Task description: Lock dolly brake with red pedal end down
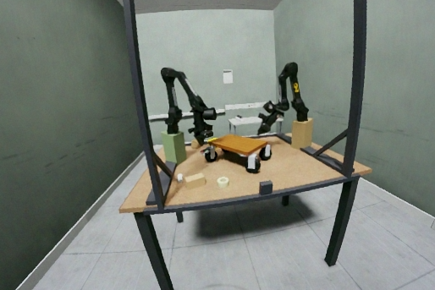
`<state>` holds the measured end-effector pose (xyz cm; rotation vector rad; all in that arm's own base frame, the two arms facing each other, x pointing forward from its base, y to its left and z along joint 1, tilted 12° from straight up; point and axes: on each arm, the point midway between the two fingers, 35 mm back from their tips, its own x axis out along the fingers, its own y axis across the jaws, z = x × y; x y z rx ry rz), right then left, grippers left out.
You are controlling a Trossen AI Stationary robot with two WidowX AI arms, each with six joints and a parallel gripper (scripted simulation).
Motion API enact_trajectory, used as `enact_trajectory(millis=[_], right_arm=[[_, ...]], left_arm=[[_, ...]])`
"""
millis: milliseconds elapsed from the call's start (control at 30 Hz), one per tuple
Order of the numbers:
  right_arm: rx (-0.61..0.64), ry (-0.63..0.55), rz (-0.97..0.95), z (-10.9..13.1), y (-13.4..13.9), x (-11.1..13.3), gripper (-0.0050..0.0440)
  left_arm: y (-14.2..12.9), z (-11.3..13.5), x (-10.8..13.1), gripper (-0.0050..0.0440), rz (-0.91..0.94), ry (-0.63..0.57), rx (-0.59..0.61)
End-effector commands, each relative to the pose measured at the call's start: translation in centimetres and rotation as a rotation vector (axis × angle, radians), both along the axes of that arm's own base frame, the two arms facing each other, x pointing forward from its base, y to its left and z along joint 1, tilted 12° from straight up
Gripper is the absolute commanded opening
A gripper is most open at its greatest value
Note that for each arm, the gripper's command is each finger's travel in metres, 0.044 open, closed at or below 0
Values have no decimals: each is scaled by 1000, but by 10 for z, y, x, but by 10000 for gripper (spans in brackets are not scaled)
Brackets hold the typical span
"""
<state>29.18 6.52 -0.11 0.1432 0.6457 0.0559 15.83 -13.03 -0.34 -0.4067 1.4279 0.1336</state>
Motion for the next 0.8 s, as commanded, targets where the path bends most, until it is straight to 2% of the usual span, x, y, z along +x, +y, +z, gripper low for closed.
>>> enact_trajectory(millis=[0,267,767], right_arm=[[0,-10,2,3,0,2,440],[0,-10,2,3,0,2,440],[0,-10,2,3,0,2,440]], left_arm=[[-1,-5,1,-50,1,-1,-2],[-3,-17,1,-50,-1,2,1],[-4,-23,3,-50,0,1,0]])
